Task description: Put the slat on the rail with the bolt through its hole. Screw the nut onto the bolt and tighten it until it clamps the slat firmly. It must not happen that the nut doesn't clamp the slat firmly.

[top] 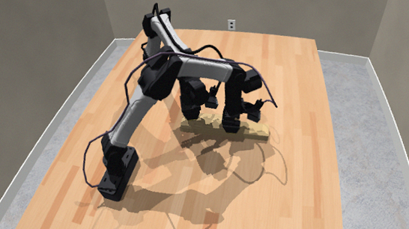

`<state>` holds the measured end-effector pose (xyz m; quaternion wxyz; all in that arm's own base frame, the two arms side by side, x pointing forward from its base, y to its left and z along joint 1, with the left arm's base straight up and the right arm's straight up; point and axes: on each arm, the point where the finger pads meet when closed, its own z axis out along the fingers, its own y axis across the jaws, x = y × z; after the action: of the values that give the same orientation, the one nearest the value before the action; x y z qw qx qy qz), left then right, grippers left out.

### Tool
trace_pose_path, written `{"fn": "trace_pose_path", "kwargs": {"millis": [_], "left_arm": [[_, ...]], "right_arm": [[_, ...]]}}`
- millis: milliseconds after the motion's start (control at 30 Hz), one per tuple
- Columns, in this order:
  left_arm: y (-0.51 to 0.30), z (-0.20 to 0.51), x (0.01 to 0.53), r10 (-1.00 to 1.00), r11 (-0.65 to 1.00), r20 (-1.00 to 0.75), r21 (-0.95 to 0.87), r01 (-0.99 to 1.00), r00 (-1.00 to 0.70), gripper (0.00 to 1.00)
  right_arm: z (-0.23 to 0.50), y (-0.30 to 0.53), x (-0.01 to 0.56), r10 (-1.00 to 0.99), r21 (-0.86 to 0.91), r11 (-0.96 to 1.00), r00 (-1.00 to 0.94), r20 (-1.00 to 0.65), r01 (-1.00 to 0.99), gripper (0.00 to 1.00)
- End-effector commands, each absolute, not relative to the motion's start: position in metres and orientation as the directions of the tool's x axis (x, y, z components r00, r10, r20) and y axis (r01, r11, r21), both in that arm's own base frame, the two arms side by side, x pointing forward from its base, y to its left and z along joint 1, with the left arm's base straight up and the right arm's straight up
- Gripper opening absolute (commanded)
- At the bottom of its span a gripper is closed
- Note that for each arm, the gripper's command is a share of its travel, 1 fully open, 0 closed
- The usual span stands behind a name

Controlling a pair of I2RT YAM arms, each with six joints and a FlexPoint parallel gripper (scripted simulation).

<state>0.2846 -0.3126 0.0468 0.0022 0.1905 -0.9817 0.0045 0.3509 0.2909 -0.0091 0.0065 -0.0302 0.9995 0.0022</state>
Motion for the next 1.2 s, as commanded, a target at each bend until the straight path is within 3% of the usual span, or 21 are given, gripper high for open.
{"fn": "trace_pose_path", "kwargs": {"millis": [0, 500, 800, 1167], "left_arm": [[-0.3149, 0.0504, 0.2856, -0.371, 0.928, 0.000, -0.020, -0.371, -0.929, 0.14], [-0.3148, 0.0504, 0.2856, -0.340, 0.940, 0.000, -0.020, -0.340, -0.940, 0.14], [-0.3159, 0.0510, 0.2866, 0.003, 1.000, -0.009, -0.020, 0.003, -1.000, 0.14], [-0.3153, 0.0450, 0.2867, 0.352, 0.936, -0.003, -0.005, 0.352, -0.936, 0.14]], "right_arm": [[-0.0037, 0.2918, 0.3540, -0.060, 0.014, 0.998, -0.998, -0.025, -0.061, 0.67], [-0.0037, 0.2918, 0.3540, -0.060, 0.014, 0.998, -0.998, -0.025, -0.061, 0.67], [-0.0037, 0.2918, 0.3540, -0.060, 0.014, 0.998, -0.998, -0.025, -0.061, 0.67], [-0.0037, 0.2918, 0.3540, -0.060, 0.014, 0.998, -0.998, -0.025, -0.061, 0.67]]}}
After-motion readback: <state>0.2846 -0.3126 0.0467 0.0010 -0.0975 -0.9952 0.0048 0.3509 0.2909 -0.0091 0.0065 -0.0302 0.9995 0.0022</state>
